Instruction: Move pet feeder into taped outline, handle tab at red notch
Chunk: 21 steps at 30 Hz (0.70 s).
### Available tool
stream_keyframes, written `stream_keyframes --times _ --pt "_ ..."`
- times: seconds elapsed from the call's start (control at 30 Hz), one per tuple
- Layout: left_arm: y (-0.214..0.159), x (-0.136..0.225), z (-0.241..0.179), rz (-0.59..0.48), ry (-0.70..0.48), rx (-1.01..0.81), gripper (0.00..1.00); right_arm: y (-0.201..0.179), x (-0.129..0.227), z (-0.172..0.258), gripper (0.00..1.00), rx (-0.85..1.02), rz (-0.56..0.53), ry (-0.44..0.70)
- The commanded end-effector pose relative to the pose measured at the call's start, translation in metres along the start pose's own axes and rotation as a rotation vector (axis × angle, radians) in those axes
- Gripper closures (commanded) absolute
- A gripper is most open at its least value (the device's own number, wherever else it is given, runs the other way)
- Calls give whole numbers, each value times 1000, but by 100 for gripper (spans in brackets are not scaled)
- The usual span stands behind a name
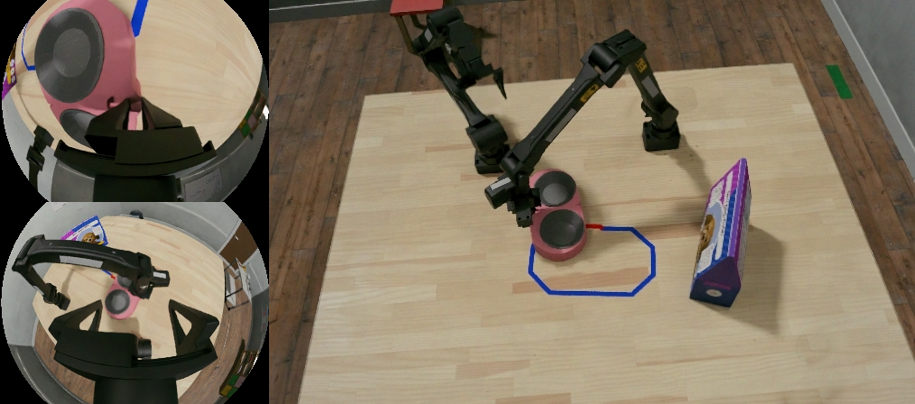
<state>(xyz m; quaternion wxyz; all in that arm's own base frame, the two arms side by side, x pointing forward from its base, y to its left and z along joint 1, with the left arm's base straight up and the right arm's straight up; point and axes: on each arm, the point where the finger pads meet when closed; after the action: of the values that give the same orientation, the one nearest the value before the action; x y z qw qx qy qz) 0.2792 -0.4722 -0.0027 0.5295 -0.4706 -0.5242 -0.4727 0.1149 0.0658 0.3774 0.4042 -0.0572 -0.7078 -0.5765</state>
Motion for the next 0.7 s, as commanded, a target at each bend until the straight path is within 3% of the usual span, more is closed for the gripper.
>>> stream_keyframes --times 0.0,0.17,0.37,0.67 --pt "15 12 -8 -19 -40 -7 90 5 3 1 0 24 -7 3" --pt "13 8 -2 -16 -29 -41 90 5 3 1 0 24 -7 3" --pt "18 17 12 -31 -38 -286 90 5 3 1 0 24 -7 3" --pt "23 13 10 -26 -37 -244 90 5 3 1 0 24 -7 3"
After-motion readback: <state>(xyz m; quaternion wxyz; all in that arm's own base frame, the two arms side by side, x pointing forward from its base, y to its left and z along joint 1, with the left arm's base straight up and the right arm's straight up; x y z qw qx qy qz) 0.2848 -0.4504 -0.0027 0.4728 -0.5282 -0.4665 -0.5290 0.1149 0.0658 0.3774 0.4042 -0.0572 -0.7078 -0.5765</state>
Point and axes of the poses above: on each arm, the point where the finger pads meet when closed, its own x axis back along the fingers, its own z axis across the jaws, y = z × x, and after that the axes turned 2 degrees about x, right-handed
